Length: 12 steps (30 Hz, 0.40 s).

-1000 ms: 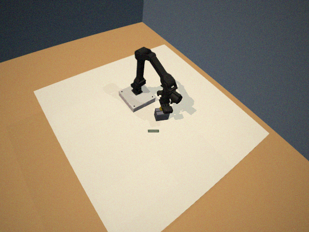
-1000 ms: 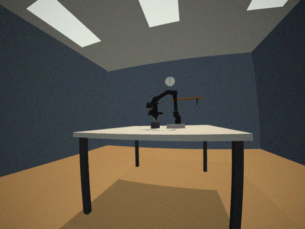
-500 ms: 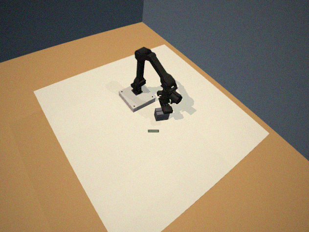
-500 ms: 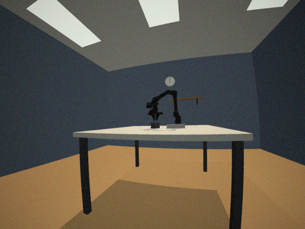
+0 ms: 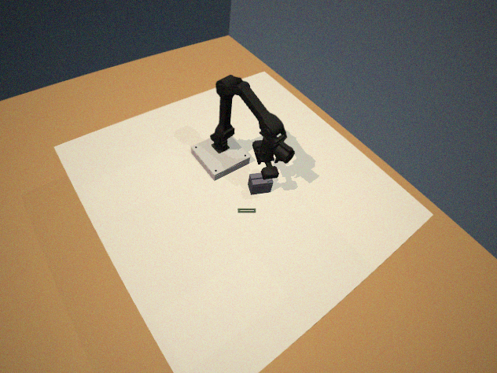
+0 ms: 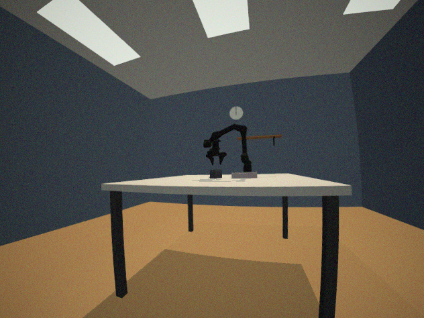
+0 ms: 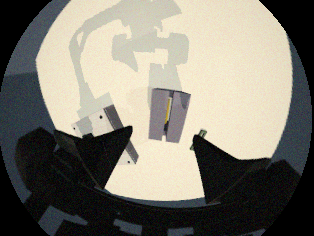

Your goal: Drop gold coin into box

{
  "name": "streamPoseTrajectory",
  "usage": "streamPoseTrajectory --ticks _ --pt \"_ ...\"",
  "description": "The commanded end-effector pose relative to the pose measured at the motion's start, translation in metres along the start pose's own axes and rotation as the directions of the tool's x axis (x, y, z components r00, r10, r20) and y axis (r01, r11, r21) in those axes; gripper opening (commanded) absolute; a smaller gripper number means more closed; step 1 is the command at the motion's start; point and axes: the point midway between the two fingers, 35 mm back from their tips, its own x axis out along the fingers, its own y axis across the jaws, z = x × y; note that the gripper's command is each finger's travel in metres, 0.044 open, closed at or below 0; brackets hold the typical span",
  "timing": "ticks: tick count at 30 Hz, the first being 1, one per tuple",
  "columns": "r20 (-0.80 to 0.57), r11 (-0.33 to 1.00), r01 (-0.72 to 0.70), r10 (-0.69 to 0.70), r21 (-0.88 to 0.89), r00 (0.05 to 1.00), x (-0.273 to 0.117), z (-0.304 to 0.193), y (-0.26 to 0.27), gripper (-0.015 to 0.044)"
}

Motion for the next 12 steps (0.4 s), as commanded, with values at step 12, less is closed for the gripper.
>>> streamPoseTrajectory --ticks 12 --pt "0.009 1.0 0.016 -0.016 0.003 1.0 -0.0354 -0.0008 0.0012 0.044"
